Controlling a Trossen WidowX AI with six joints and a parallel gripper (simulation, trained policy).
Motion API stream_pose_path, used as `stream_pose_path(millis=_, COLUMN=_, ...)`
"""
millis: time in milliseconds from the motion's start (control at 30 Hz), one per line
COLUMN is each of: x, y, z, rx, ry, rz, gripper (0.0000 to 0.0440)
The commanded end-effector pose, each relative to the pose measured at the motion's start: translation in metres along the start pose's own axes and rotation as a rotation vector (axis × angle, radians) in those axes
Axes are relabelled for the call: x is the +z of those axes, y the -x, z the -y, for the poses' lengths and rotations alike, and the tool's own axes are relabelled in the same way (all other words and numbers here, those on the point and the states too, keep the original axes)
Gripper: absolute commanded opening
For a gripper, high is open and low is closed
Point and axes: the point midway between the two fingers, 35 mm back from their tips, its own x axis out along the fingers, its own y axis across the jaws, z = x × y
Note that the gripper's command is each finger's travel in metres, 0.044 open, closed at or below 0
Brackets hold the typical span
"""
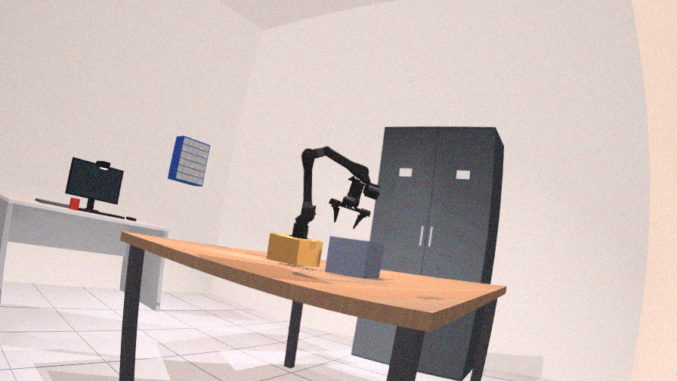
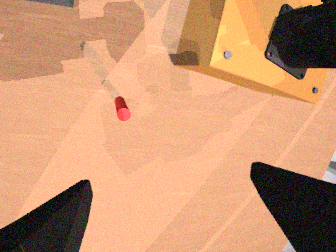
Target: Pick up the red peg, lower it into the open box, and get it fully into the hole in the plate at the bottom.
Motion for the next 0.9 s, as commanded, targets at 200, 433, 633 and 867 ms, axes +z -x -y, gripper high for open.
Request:
stream_pose_path(millis=200, x=0.006, y=-0.033, z=-0.002, rx=-0.061, ry=0.004, rz=0.040, gripper=0.0431)
stream_pose_path(millis=433, x=0.010, y=-0.061, z=-0.006, rx=-0.080, ry=0.003, rz=0.056, gripper=0.0425)
stream_pose_path(millis=633, x=0.011, y=-0.082, z=-0.012, rx=-0.077, ry=0.004, rz=0.058, gripper=0.0424)
stream_pose_path(millis=867, x=0.013, y=-0.103, z=-0.016, rx=-0.069, ry=0.006, rz=0.061, gripper=0.0429)
